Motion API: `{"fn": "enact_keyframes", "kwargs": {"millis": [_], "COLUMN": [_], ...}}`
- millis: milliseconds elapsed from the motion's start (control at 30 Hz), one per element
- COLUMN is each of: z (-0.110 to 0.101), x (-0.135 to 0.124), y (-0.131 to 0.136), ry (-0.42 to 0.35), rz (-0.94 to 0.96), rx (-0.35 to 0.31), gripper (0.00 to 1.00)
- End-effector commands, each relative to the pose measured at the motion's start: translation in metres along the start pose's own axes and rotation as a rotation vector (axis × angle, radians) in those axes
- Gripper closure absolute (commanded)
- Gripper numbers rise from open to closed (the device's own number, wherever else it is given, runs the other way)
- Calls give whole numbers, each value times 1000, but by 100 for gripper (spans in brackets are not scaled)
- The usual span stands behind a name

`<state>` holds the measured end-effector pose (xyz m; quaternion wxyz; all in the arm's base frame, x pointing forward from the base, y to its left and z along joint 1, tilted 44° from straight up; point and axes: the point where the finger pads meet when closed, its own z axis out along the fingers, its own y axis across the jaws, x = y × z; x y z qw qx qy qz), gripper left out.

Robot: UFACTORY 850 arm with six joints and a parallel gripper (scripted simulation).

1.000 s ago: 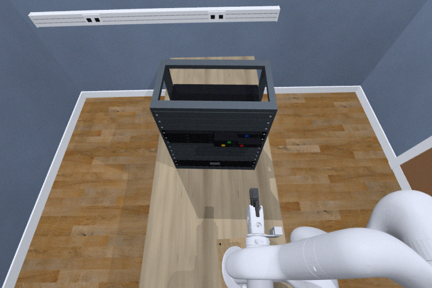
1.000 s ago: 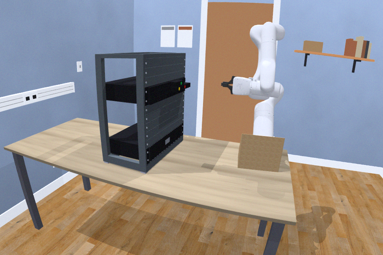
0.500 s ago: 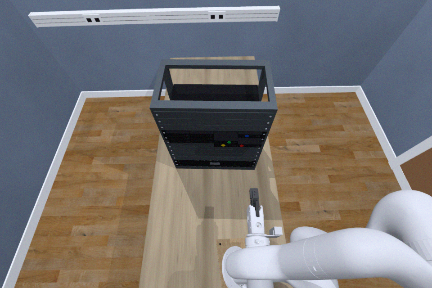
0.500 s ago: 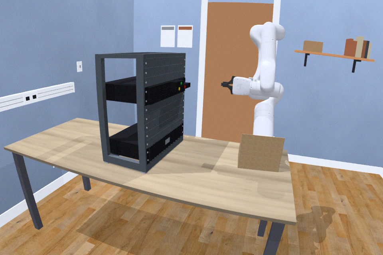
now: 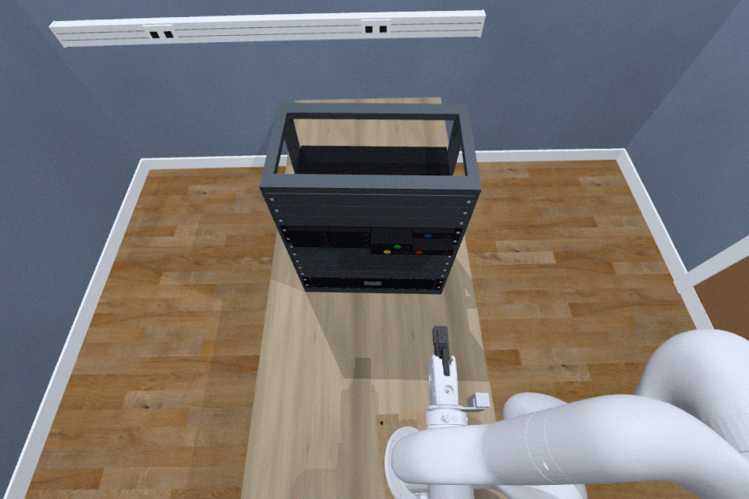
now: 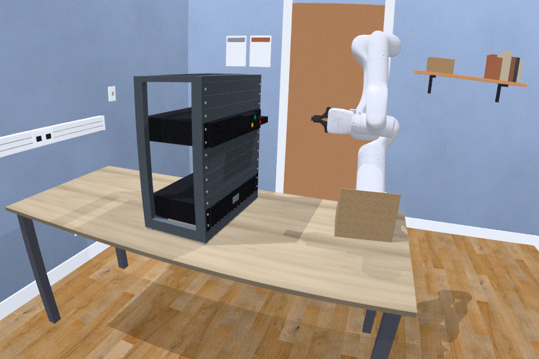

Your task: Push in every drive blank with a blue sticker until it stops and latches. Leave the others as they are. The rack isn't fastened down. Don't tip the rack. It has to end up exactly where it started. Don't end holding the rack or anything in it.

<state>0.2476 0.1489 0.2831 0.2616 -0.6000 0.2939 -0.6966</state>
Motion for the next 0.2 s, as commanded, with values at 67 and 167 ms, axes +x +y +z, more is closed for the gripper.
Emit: {"fn": "enact_keyframes", "kwargs": {"millis": [67, 167], "z": [0, 0], "x": [0, 0], "y": [0, 0], "ry": [0, 0], "rz": [1, 1], "rx": [0, 0], "gripper": [100, 100]}}
